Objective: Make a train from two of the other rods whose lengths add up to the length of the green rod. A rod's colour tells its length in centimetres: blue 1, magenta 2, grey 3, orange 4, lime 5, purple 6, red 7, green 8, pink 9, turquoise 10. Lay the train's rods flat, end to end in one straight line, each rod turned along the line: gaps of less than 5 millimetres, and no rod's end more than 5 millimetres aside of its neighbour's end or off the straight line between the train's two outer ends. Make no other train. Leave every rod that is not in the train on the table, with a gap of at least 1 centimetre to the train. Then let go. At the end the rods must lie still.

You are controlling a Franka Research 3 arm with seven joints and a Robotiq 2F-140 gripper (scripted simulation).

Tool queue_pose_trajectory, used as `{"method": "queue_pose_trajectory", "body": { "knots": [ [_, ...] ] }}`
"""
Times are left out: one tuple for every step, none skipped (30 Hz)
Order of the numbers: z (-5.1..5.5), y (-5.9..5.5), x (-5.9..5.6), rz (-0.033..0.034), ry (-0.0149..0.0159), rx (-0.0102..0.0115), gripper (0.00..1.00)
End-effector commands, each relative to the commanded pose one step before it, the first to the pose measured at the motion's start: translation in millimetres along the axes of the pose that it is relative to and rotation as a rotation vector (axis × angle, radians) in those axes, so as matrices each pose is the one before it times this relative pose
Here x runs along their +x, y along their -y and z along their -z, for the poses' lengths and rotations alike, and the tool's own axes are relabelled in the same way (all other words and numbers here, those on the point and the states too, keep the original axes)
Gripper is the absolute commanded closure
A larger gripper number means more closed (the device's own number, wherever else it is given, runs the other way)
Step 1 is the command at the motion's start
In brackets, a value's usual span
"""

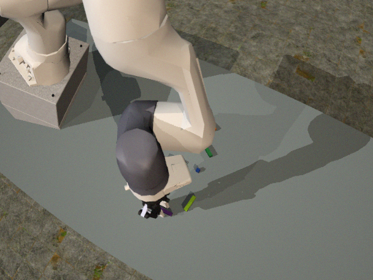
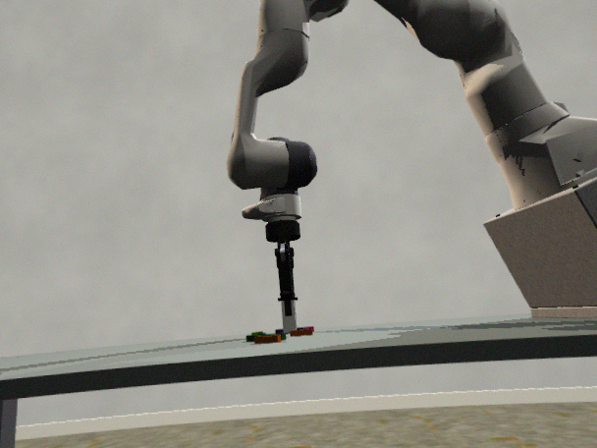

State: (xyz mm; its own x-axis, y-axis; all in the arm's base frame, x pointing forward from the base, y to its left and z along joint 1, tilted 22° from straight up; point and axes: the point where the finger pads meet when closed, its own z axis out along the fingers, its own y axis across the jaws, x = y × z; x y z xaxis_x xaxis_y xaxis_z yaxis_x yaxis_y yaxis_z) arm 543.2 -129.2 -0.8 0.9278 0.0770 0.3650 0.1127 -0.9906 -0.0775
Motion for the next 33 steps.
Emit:
{"method": "queue_pose_trajectory", "body": {
  "knots": [
    [-0.2,0.04,0.65,0.00629,-0.00135,-0.00056,0.85],
    [0.52,0.0,0.0,0.00001,0.0,0.0,0.85],
    [0.94,0.0,0.0,0.00001,0.0,0.0,0.85],
    [1.43,0.0,0.0,0.0,0.0,0.0,0.85],
    [1.97,0.0,-0.01,-0.00002,0.0,0.0,0.85],
    [2.53,-0.01,0.01,0.00002,0.0,0.0,0.85],
    [3.09,0.0,0.0,-0.00001,0.0,0.0,0.85],
    [3.63,0.0,0.0,0.0,0.0,0.0,0.85],
    [4.13,0.0,0.0,0.00001,0.0,0.0,0.85],
    [4.58,0.0,0.0,0.0,0.0,0.0,0.85],
    [4.96,0.0,0.0,0.0,0.0,0.0,0.85],
    [5.26,0.0,0.0,0.0,0.0,0.0,0.85],
    [5.47,0.0,0.0,0.0,0.0,0.0,0.85],
    [5.59,0.0,0.0,0.0,0.0,0.0,0.85],
    [0.0,0.0,0.0,0.0,0.0,0.0,0.85],
    [0.0,0.0,0.0,0.0,0.0,0.0,0.85],
    [5.61,0.0,0.0,-0.00001,0.0,0.0,0.85],
    [5.53,0.0,0.0,0.0,0.0,0.0,0.85],
    [5.36,0.0,0.0,0.0,0.0,0.0,0.85],
    [5.09,0.0,0.0,0.0,0.0,0.0,0.85],
    [4.73,0.0,0.0,0.0,0.0,0.0,0.85],
    [4.29,0.0,-0.01,0.0,0.00001,0.0,0.85],
    [3.79,0.0,0.01,0.00001,-0.00001,0.00001,0.85],
    [3.24,0.0,0.0,0.0,0.0,0.0,0.85],
    [2.66,0.0,-0.01,-0.00001,0.00001,-0.00001,0.85],
    [2.08,0.0,0.01,0.00001,-0.00001,0.00001,0.85],
    [1.51,0.0,0.0,0.0,0.0,0.0,0.85],
    [0.99,0.0,-0.01,0.0,0.00001,0.0,0.85],
    [0.55,0.0,0.0,0.0,0.00001,0.0,0.85],
    [0.22,0.0,0.0,0.0,0.0,0.0,0.85],
    [0.03,0.0,0.0,0.0,0.0,0.0,0.85],
    [0.0,0.0,0.0,0.0,0.0,0.0,0.85],
    [0.0,0.0,0.0,0.0,0.0,0.0,0.85]
  ]
}}
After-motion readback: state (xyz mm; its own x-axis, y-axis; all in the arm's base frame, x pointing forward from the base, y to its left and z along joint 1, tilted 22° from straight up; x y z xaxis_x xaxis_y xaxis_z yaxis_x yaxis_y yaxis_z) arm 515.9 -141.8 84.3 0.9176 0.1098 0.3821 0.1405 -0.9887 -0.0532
